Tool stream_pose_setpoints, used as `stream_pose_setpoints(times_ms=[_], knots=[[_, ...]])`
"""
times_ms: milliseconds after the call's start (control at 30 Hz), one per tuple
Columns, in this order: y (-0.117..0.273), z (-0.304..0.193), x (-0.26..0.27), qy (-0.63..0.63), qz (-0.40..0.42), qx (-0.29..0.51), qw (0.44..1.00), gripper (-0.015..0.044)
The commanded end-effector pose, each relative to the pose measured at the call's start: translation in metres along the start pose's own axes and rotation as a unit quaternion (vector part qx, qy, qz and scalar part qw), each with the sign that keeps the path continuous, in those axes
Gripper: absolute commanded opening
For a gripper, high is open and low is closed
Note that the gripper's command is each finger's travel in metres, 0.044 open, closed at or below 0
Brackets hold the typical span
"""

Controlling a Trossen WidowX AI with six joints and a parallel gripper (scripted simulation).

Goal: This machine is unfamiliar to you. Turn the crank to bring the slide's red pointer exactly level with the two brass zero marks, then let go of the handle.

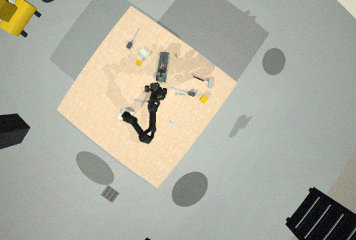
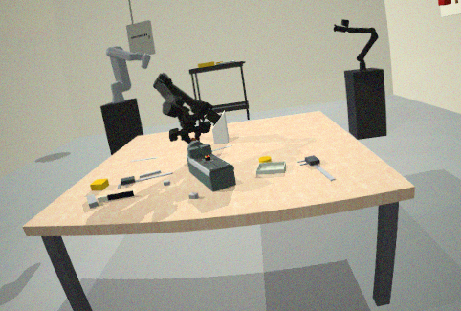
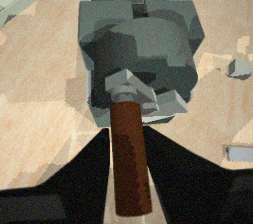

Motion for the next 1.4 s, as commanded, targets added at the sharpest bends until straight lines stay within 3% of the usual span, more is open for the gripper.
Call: stream_pose_setpoints(times_ms=[0, 1367], knots=[[0.000, 0.000, 0.000, 0.003, 0.001, -0.003, 1.000, 0.0000], [-0.008, -0.005, 0.012, 0.003, 0.001, -0.003, 1.000, 0.0000]])
Point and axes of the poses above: the point midway between the two fingers, 35 mm back from their tips, its own y axis back along the fingers, its own x axis across the jaws, z = x × y, the point moved 10 cm from there along y, back along the fingers, and after that the axes turned 10 degrees about y, right-handed, at the moved point
